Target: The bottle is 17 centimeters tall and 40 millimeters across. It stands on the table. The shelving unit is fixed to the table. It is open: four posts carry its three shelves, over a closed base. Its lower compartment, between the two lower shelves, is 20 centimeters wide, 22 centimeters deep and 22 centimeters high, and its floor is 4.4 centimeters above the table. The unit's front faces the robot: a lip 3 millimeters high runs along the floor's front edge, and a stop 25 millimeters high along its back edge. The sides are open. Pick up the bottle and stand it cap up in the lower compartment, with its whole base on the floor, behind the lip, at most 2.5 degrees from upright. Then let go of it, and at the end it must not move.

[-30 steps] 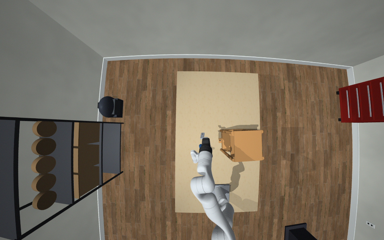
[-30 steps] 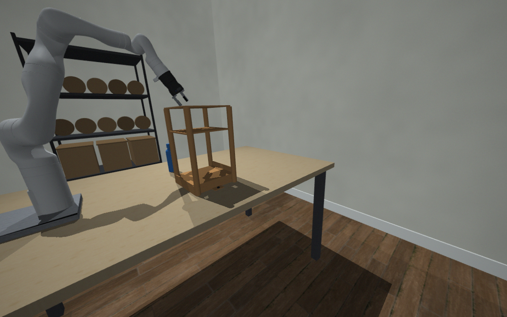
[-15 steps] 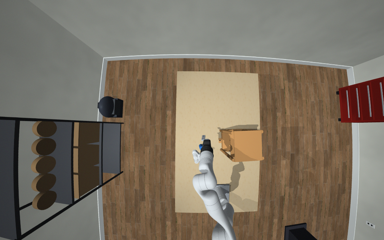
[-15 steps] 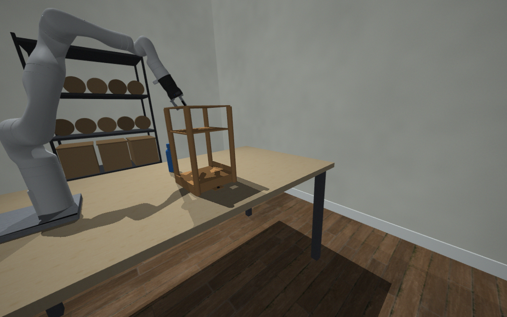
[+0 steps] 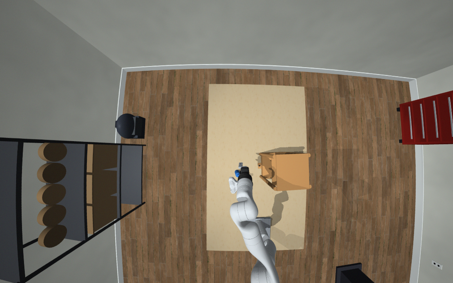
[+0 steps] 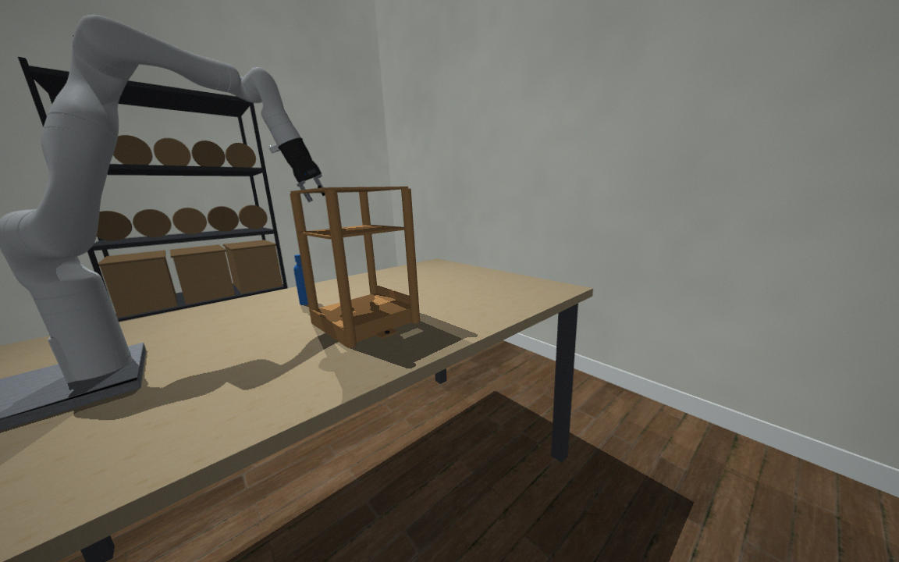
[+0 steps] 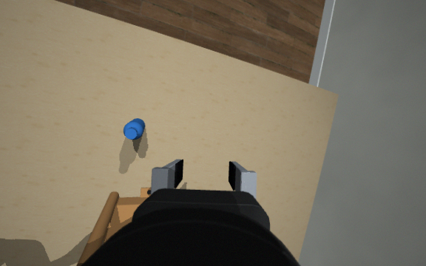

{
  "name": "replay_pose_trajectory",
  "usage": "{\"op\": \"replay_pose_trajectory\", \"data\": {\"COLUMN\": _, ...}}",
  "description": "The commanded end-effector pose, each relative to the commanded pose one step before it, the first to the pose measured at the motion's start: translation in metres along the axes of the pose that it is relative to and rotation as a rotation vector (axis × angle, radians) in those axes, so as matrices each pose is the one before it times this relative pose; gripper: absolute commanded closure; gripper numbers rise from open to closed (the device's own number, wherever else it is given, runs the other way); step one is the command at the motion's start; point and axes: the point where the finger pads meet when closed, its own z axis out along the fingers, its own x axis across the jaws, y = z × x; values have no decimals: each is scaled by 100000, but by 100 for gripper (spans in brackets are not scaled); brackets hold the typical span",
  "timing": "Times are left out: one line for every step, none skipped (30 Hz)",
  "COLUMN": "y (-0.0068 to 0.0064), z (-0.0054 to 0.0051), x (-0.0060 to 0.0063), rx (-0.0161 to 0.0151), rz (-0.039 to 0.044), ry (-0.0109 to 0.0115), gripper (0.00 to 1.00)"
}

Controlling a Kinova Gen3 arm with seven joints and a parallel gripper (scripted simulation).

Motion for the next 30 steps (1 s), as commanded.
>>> {"op": "replay_pose_trajectory", "data": {"y": 135, "z": 406, "x": -814, "rx": 734, "rz": 649, "ry": -2718, "gripper": 0}}
{"op": "replay_pose_trajectory", "data": {"y": 0, "z": 0, "x": 0, "rx": 0, "rz": 0, "ry": 0, "gripper": 0}}
{"op": "replay_pose_trajectory", "data": {"y": 0, "z": 0, "x": 0, "rx": 0, "rz": 0, "ry": 0, "gripper": 0}}
{"op": "replay_pose_trajectory", "data": {"y": 0, "z": 0, "x": 0, "rx": 0, "rz": 0, "ry": 0, "gripper": 0}}
{"op": "replay_pose_trajectory", "data": {"y": 0, "z": 0, "x": 0, "rx": 0, "rz": 0, "ry": 0, "gripper": 0}}
{"op": "replay_pose_trajectory", "data": {"y": -64, "z": 478, "x": -1084, "rx": 1275, "rz": 593, "ry": -3569, "gripper": 0}}
{"op": "replay_pose_trajectory", "data": {"y": 0, "z": 0, "x": 0, "rx": 0, "rz": 0, "ry": 0, "gripper": 0}}
{"op": "replay_pose_trajectory", "data": {"y": 0, "z": 0, "x": 0, "rx": 0, "rz": 0, "ry": 0, "gripper": 0}}
{"op": "replay_pose_trajectory", "data": {"y": 0, "z": 0, "x": 0, "rx": 0, "rz": 0, "ry": 0, "gripper": 0}}
{"op": "replay_pose_trajectory", "data": {"y": 0, "z": 0, "x": 0, "rx": 0, "rz": 0, "ry": 0, "gripper": 0}}
{"op": "replay_pose_trajectory", "data": {"y": 0, "z": 0, "x": 0, "rx": 0, "rz": 0, "ry": 0, "gripper": 0}}
{"op": "replay_pose_trajectory", "data": {"y": -74, "z": 440, "x": -999, "rx": 1280, "rz": 561, "ry": -3329, "gripper": 0}}
{"op": "replay_pose_trajectory", "data": {"y": 0, "z": 0, "x": 0, "rx": 0, "rz": 0, "ry": 0, "gripper": 0}}
{"op": "replay_pose_trajectory", "data": {"y": 0, "z": 0, "x": 0, "rx": 0, "rz": 0, "ry": 0, "gripper": 0}}
{"op": "replay_pose_trajectory", "data": {"y": 0, "z": 0, "x": 0, "rx": 0, "rz": 0, "ry": 0, "gripper": 0}}
{"op": "replay_pose_trajectory", "data": {"y": 0, "z": 0, "x": 0, "rx": 0, "rz": 0, "ry": 0, "gripper": 0}}
{"op": "replay_pose_trajectory", "data": {"y": 0, "z": 0, "x": 0, "rx": 0, "rz": 0, "ry": 0, "gripper": 0}}
{"op": "replay_pose_trajectory", "data": {"y": -81, "z": 403, "x": -916, "rx": 1270, "rz": 527, "ry": -3090, "gripper": 0}}
{"op": "replay_pose_trajectory", "data": {"y": 0, "z": 0, "x": 0, "rx": 0, "rz": 0, "ry": 0, "gripper": 0}}
{"op": "replay_pose_trajectory", "data": {"y": 0, "z": 0, "x": 0, "rx": 0, "rz": 0, "ry": 0, "gripper": 0}}
{"op": "replay_pose_trajectory", "data": {"y": 0, "z": 0, "x": 0, "rx": 0, "rz": 0, "ry": 0, "gripper": 0}}
{"op": "replay_pose_trajectory", "data": {"y": 0, "z": 0, "x": 0, "rx": 0, "rz": 0, "ry": 0, "gripper": 0}}
{"op": "replay_pose_trajectory", "data": {"y": -86, "z": 367, "x": -836, "rx": 1246, "rz": 491, "ry": -2853, "gripper": 0}}
{"op": "replay_pose_trajectory", "data": {"y": 0, "z": 0, "x": 0, "rx": 0, "rz": 0, "ry": 0, "gripper": 0}}
{"op": "replay_pose_trajectory", "data": {"y": 0, "z": 0, "x": 0, "rx": 0, "rz": 0, "ry": 0, "gripper": 0}}
{"op": "replay_pose_trajectory", "data": {"y": 0, "z": 0, "x": 0, "rx": 0, "rz": 0, "ry": 0, "gripper": 0}}
{"op": "replay_pose_trajectory", "data": {"y": 0, "z": 0, "x": 0, "rx": 0, "rz": 0, "ry": 0, "gripper": 0}}
{"op": "replay_pose_trajectory", "data": {"y": -89, "z": 333, "x": -760, "rx": 1209, "rz": 454, "ry": -2620, "gripper": 0}}
{"op": "replay_pose_trajectory", "data": {"y": 0, "z": 0, "x": 0, "rx": 0, "rz": 0, "ry": 0, "gripper": 0}}
{"op": "replay_pose_trajectory", "data": {"y": 0, "z": 0, "x": 0, "rx": 0, "rz": 0, "ry": 0, "gripper": 0}}
